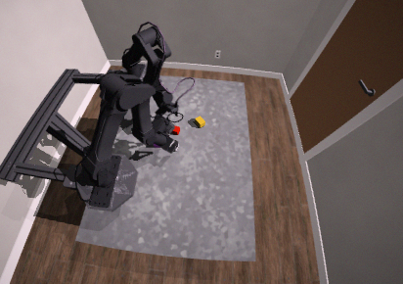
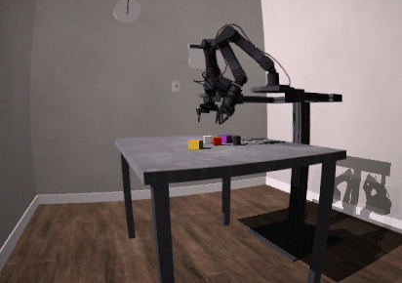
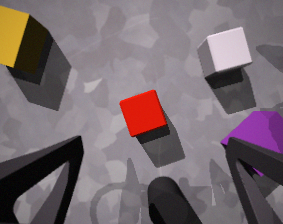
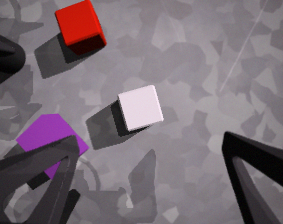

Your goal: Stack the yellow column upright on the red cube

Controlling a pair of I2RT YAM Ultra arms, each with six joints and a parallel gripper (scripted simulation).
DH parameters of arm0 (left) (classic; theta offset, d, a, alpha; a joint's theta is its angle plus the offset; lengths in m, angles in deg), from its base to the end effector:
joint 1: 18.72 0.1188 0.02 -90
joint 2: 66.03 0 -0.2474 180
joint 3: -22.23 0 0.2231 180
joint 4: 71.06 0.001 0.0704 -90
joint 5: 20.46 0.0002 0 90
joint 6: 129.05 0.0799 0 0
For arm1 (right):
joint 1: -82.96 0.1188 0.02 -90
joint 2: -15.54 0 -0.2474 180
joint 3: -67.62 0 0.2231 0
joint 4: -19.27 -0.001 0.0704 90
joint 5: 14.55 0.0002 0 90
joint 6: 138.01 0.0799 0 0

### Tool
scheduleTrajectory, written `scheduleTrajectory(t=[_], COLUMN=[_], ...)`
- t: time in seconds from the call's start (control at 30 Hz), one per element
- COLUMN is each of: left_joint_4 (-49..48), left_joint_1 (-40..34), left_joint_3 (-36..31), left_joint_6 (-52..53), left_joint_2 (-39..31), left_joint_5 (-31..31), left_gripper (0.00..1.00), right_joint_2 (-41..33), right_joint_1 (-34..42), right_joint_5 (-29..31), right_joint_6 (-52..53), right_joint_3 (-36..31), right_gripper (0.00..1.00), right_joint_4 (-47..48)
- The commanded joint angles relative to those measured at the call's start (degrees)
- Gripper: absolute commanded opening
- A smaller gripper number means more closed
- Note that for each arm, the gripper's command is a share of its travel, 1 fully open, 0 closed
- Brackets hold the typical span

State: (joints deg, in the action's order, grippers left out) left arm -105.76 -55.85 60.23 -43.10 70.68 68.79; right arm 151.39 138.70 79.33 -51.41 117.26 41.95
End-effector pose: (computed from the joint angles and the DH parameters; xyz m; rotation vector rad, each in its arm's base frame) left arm 0.1862 -0.1384 -0.0673 0.7662 2.5945 -0.2030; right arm 0.1607 0.2281 -0.0660 -1.3093 2.3510 0.1973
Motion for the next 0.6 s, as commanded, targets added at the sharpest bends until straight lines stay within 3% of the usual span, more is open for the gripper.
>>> scheduleTrajectory(t=[0.0, 0.57], left_joint_4=[-3.26, -3.57], left_joint_1=[0.92, 0.73], left_joint_3=[-1.83, -1.29], left_joint_6=[2.96, 2.93], left_joint_2=[0.66, 0.85], left_joint_5=[1.36, 1.51], left_gripper=[1.0, 1.0], right_joint_2=[-0.07, -0.07], right_joint_1=[0.13, 0.13], right_joint_5=[0.09, 0.09], right_joint_6=[0.51, 0.51], right_joint_3=[-0.23, -0.23], right_gripper=[1.0, 1.0], right_joint_4=[1.53, 1.53])
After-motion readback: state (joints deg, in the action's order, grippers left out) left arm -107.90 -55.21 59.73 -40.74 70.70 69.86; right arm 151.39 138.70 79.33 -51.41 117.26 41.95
